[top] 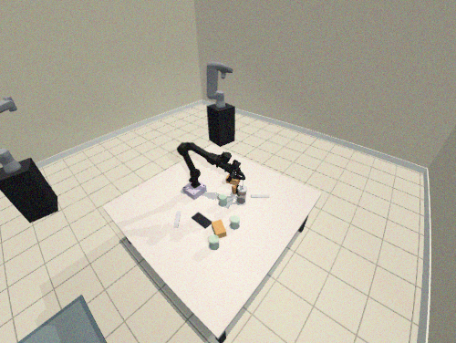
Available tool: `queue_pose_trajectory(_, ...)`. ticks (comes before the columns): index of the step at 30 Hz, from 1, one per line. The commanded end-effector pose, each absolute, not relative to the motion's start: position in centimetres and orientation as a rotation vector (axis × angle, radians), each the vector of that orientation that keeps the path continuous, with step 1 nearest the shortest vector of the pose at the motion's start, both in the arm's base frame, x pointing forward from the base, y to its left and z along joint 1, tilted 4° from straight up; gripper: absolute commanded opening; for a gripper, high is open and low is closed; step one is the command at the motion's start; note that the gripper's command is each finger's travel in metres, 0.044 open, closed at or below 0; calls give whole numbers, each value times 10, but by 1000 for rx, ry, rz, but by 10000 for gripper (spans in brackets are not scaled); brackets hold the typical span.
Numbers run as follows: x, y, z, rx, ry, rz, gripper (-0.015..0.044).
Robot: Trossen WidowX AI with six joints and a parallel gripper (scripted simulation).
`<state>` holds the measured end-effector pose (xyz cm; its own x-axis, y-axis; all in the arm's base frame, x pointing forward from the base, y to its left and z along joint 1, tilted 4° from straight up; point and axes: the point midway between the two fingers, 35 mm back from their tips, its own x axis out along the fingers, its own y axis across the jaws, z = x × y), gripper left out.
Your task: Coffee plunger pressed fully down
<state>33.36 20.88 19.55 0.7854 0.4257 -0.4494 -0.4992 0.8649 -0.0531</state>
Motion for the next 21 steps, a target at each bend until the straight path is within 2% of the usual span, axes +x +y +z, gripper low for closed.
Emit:
queue_pose_trajectory(1, 333, 207, 168, -197, 497, 501, 124)
queue_pose_trajectory(21, 337, 207, 136, -197, 497, 501, 124)
